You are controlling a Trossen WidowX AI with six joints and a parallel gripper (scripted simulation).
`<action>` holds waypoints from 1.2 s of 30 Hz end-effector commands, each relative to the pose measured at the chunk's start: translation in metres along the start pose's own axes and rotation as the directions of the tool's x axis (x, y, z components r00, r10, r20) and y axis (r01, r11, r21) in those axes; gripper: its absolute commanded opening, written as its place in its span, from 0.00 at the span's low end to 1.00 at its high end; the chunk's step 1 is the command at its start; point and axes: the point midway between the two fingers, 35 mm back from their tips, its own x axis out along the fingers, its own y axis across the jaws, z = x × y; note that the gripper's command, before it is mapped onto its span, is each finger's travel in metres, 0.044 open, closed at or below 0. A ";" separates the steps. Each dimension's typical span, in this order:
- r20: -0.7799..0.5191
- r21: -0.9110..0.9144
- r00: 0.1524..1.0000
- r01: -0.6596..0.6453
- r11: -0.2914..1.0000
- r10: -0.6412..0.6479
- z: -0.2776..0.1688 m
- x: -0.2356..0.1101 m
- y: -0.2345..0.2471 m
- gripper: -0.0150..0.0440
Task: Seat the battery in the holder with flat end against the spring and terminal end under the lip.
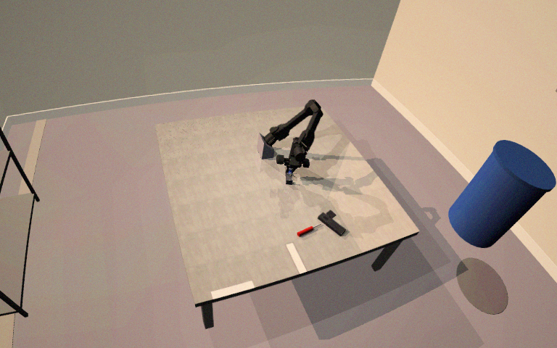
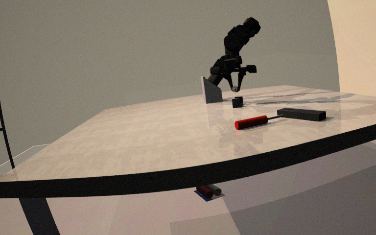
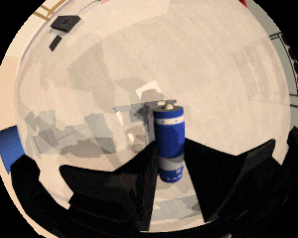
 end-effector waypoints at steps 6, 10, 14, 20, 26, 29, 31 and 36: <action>0.111 0.013 0.994 0.006 1.000 -0.008 -0.001 0.016 0.001 0.38; 0.151 0.018 0.989 0.005 1.000 -0.008 -0.001 0.020 0.003 0.38; 0.157 0.019 0.988 0.007 1.000 -0.010 -0.001 0.021 0.003 0.38; 0.192 0.020 0.981 0.016 1.000 -0.020 -0.003 0.024 0.003 0.38; 0.231 0.021 0.973 0.024 0.999 -0.028 -0.005 0.028 0.003 0.38; 0.251 0.023 0.968 0.026 0.999 -0.031 -0.006 0.029 0.003 0.38; 0.264 0.023 0.964 0.027 0.999 -0.032 -0.006 0.030 0.003 0.38; 0.298 0.027 0.954 0.030 0.999 -0.037 -0.008 0.032 0.003 0.38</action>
